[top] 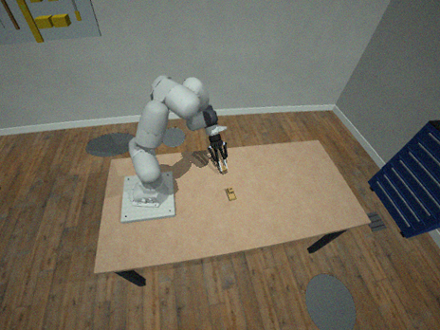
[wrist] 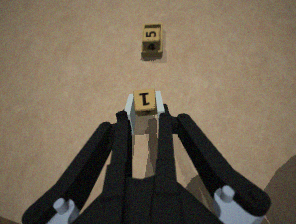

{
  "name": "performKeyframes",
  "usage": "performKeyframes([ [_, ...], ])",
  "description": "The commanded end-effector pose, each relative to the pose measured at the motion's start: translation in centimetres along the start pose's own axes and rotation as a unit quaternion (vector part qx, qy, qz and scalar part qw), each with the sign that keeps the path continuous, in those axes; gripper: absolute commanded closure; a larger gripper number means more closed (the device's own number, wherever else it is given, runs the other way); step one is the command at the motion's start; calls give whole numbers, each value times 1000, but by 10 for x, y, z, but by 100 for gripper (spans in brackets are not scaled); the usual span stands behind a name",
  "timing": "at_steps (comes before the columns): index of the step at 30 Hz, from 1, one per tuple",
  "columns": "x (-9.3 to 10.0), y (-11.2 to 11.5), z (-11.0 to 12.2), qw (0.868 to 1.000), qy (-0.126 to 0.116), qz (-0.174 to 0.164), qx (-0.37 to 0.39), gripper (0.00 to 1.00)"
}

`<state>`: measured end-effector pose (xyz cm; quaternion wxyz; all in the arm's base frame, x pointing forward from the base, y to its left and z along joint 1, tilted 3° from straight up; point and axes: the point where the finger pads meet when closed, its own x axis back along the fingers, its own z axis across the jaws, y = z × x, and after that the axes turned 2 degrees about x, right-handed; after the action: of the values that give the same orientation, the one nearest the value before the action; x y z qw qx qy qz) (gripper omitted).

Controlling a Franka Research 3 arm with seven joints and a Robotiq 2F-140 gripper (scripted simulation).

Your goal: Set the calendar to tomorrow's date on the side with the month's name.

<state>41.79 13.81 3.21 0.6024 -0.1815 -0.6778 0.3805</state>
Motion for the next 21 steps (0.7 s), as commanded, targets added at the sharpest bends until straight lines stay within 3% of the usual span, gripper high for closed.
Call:
performKeyframes([
  [1,8,-11,3,1000,6,2,13,83],
  [8,18,-21,3,1000,6,2,13,83],
  [21,18,-21,4,1000,6,-1,13,83],
])
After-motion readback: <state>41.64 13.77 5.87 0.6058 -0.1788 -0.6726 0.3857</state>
